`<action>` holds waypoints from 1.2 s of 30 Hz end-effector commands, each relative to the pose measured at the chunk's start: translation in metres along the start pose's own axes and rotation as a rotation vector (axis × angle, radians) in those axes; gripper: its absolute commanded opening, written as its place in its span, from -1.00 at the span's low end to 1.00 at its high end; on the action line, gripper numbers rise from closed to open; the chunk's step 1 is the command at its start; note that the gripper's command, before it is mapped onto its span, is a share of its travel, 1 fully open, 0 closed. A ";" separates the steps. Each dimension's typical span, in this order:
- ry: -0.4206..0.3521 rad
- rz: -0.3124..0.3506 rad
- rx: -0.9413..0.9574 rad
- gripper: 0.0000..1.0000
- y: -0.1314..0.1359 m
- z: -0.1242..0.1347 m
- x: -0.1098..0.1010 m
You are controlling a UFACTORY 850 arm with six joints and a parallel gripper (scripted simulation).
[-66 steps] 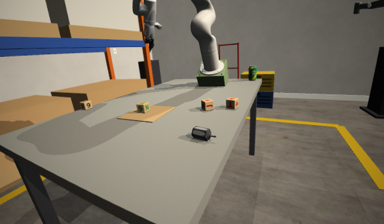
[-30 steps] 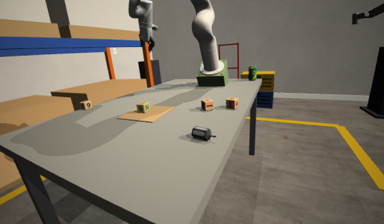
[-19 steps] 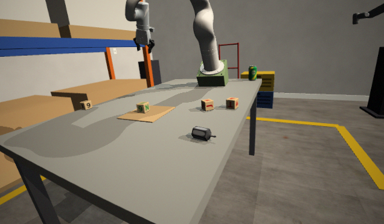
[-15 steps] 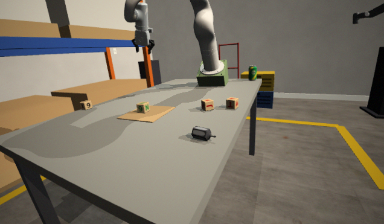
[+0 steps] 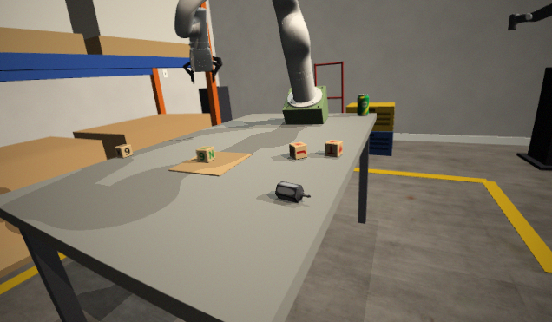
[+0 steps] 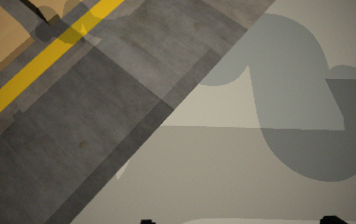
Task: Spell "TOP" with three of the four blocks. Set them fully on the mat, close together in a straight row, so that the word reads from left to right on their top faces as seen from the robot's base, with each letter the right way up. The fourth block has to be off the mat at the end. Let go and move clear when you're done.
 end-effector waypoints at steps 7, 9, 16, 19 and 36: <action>-0.019 0.008 -0.311 1.00 -0.018 0.039 0.004; -0.022 0.009 -0.374 1.00 -0.021 0.047 0.005; -0.035 0.013 -0.605 1.00 -0.031 0.077 0.008; -0.037 0.014 -0.637 1.00 -0.032 0.082 0.008; -0.062 0.009 -1.169 1.00 -0.048 0.155 0.010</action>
Point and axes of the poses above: the point where the finger pads meet when closed, its own x axis out along the fingers, its own y axis across the jaws, z = x × y, the point moved 5 cm from there along -x, back along the fingers, and after that the axes turned 13 degrees about -x, right-handed, at the moved point
